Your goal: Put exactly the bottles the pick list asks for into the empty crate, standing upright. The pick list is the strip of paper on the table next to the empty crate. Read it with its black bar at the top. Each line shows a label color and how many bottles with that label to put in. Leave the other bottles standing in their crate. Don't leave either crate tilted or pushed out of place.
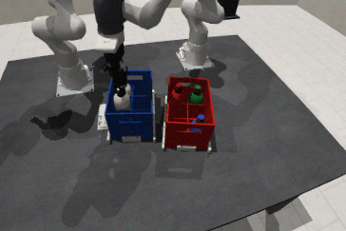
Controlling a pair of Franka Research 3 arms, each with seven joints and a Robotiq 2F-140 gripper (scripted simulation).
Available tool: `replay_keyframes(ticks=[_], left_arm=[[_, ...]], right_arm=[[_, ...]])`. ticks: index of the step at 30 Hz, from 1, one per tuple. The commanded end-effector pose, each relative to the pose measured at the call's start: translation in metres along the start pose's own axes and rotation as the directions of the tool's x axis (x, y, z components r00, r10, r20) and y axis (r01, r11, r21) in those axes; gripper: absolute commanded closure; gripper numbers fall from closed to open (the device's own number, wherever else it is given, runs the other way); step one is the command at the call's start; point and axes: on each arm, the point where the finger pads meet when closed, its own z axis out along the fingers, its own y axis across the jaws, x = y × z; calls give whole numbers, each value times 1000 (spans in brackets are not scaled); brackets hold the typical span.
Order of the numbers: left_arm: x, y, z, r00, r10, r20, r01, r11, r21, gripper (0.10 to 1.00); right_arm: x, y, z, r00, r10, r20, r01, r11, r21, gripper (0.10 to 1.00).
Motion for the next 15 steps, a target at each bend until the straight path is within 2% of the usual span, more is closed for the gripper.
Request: replay_keyframes(ticks=[1,15], left_arm=[[4,-3,-3,1000,-4,-14,4,1000,6,999],[4,-3,3,1000,-4,-14,4,1000,6,999]], right_arm=[[1,0,0,1000,4,-4,-4,1000,0,98],[1,0,0,1000,4,-4,-4,1000,0,98]])
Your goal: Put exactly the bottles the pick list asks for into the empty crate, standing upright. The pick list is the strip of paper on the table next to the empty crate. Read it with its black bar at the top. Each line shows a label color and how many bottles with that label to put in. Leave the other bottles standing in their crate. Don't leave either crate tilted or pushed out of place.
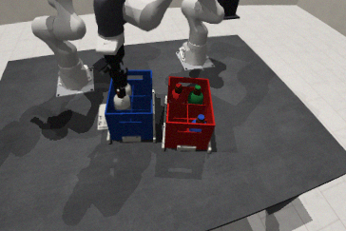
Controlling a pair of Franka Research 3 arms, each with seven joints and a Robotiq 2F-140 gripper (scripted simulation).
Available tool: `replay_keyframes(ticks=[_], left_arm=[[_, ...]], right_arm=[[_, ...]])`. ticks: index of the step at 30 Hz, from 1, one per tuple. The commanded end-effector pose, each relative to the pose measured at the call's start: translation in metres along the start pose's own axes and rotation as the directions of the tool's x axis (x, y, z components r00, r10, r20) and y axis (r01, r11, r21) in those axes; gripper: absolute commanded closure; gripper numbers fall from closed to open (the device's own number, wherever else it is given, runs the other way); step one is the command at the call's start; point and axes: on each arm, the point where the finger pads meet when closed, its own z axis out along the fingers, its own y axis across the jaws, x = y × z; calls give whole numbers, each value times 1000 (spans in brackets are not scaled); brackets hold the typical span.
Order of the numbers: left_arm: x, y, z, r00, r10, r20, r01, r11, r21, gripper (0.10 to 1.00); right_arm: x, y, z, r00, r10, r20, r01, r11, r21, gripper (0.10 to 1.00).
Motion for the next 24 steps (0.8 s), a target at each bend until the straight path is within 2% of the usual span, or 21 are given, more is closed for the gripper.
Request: replay_keyframes(ticks=[1,24], left_arm=[[4,-2,-3,1000,-4,-14,4,1000,6,999],[4,-3,7,1000,-4,-14,4,1000,6,999]], right_arm=[[1,0,0,1000,4,-4,-4,1000,0,98],[1,0,0,1000,4,-4,-4,1000,0,98]])
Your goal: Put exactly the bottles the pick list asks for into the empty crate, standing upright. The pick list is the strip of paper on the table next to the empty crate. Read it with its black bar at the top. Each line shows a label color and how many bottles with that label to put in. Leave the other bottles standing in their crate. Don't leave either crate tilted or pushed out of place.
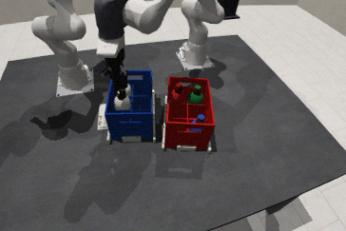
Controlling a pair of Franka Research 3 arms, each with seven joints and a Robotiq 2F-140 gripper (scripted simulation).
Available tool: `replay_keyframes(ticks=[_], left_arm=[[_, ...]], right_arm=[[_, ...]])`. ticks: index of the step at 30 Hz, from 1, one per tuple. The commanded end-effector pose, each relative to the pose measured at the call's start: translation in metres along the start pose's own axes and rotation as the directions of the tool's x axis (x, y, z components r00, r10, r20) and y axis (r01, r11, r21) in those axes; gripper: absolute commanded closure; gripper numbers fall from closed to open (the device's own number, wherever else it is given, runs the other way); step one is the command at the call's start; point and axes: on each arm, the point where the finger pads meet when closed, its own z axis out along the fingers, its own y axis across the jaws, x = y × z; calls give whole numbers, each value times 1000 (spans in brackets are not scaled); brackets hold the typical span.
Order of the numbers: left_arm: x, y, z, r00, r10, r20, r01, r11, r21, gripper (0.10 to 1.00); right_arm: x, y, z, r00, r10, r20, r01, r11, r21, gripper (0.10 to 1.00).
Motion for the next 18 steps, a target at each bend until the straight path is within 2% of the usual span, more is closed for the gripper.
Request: replay_keyframes(ticks=[1,18], left_arm=[[4,-2,-3,1000,-4,-14,4,1000,6,999],[4,-2,5,1000,-4,-14,4,1000,6,999]], right_arm=[[1,0,0,1000,4,-4,-4,1000,0,98],[1,0,0,1000,4,-4,-4,1000,0,98]])
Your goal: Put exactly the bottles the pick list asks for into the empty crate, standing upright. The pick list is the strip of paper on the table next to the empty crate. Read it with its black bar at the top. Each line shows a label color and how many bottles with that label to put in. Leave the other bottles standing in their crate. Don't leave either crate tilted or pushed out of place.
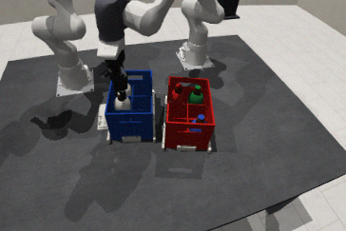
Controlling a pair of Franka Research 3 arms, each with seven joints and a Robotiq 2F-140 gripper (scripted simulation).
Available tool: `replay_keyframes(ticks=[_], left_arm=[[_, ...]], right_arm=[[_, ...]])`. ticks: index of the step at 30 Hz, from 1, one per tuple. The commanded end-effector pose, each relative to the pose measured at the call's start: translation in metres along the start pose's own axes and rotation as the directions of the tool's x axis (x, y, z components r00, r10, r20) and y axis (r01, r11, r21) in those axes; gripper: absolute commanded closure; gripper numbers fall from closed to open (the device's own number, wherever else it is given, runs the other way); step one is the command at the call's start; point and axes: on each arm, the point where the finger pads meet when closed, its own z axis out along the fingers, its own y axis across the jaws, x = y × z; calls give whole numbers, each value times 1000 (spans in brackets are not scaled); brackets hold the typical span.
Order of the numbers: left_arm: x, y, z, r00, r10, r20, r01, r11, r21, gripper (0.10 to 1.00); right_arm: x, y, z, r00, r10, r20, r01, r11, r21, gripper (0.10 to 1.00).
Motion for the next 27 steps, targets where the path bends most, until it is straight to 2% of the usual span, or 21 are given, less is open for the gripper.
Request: replay_keyframes(ticks=[1,2,3,27], left_arm=[[4,-2,-3,1000,-4,-13,4,1000,6,999],[4,-2,-2,1000,-4,-13,4,1000,6,999],[4,-2,1,1000,-4,-13,4,1000,6,656],[4,-2,1,1000,-4,-13,4,1000,6,656]], right_arm=[[1,0,0,1000,4,-4,-4,1000,0,98],[1,0,0,1000,4,-4,-4,1000,0,98],[1,0,0,1000,4,-4,-4,1000,0,98],[1,0,0,1000,4,-4,-4,1000,0,98]])
